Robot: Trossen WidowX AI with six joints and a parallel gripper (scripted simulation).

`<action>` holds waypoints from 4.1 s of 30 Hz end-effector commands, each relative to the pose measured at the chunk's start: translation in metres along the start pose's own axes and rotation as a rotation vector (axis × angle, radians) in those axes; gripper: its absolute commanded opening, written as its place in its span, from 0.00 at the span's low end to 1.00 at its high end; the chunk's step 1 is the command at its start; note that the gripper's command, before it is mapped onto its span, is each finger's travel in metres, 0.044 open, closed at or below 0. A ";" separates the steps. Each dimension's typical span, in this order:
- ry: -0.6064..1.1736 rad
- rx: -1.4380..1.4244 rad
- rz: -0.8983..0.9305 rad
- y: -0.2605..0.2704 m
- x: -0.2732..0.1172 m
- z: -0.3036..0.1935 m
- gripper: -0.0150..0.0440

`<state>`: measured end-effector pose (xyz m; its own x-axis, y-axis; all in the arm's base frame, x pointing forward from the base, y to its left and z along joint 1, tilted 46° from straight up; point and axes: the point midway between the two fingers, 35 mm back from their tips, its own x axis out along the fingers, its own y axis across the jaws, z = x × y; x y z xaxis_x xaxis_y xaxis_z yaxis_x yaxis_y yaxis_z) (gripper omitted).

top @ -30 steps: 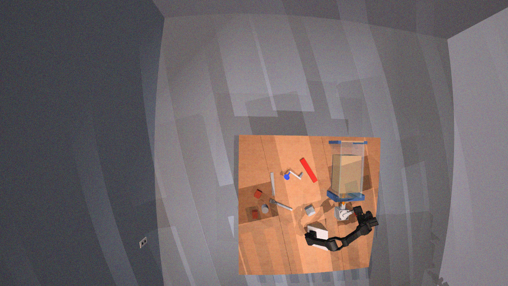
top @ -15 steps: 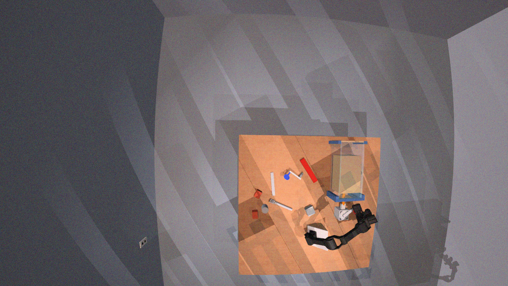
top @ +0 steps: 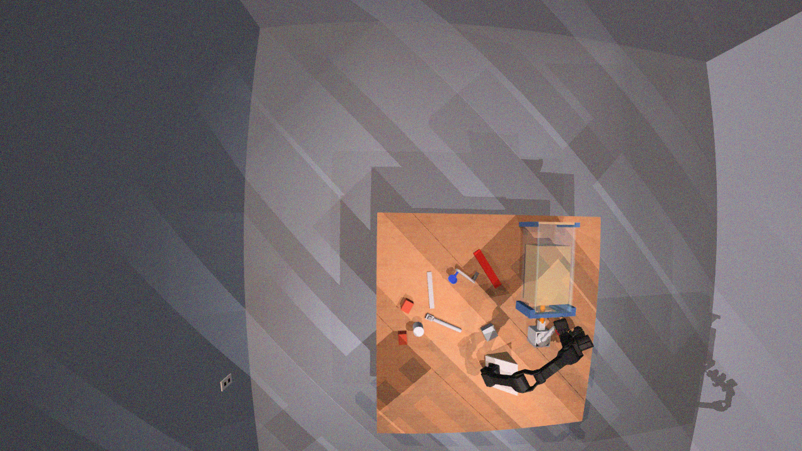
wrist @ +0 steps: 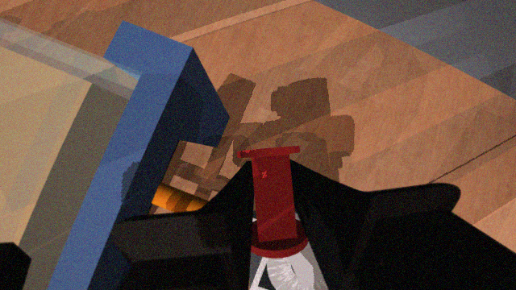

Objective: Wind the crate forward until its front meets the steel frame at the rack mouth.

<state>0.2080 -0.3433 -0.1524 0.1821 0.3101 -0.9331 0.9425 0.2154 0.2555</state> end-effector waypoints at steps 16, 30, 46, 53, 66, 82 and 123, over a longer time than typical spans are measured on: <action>0.024 -0.009 0.026 0.031 -0.005 -0.020 0.25; 0.025 -0.009 0.026 0.042 -0.010 -0.030 0.25; 0.027 -0.008 0.027 0.052 -0.017 -0.044 0.25; 0.027 -0.008 0.027 0.056 -0.020 -0.051 0.25; 0.028 -0.008 0.027 0.061 -0.026 -0.064 0.25; 0.030 -0.008 0.027 0.064 -0.034 -0.080 0.25; 0.033 -0.006 0.026 0.055 -0.054 -0.122 0.25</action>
<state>0.2228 -0.2441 -0.0593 0.2066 0.3277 -0.9219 0.9337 0.2155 0.2858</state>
